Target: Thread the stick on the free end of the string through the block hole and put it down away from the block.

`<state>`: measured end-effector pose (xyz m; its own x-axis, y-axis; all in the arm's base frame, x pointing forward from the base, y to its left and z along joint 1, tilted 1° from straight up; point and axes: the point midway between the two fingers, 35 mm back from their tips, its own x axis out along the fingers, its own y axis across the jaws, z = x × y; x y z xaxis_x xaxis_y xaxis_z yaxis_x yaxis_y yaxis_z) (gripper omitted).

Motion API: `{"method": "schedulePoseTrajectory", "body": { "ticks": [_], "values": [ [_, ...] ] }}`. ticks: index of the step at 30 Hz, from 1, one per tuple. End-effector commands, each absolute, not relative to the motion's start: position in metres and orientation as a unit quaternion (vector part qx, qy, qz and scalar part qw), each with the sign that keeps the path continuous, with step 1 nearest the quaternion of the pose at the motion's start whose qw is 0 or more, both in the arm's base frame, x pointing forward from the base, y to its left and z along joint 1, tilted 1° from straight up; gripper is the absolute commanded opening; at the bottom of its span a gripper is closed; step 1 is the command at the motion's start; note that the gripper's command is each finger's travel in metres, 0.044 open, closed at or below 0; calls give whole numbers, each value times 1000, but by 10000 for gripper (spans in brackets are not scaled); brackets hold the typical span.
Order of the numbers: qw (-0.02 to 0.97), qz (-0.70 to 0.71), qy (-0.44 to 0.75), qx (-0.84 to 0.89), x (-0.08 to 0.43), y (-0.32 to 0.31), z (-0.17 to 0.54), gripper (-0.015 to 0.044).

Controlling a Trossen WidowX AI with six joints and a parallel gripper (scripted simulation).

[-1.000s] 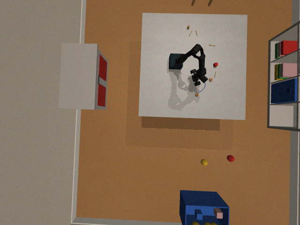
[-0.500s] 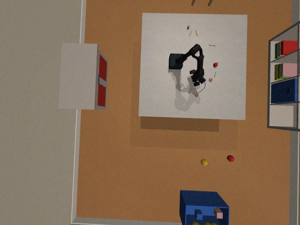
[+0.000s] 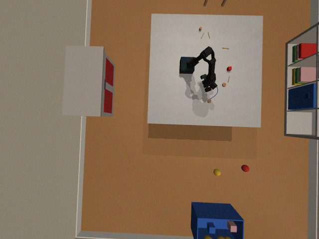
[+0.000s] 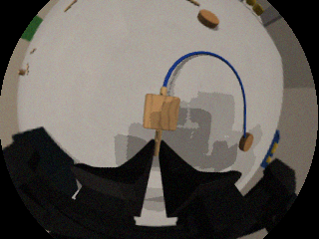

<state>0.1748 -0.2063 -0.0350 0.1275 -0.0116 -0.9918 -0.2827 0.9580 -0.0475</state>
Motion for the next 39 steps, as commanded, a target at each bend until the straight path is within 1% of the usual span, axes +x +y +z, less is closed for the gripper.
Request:
{"method": "schedulePoseTrajectory", "body": {
  "ticks": [1, 16, 39],
  "values": [
    [743, 93, 653, -113, 169, -206, -36, 0],
    [742, 91, 654, -114, 145, -213, -36, 0],
    [746, 43, 661, -68, 108, -222, -36, 0]
  ]
}}
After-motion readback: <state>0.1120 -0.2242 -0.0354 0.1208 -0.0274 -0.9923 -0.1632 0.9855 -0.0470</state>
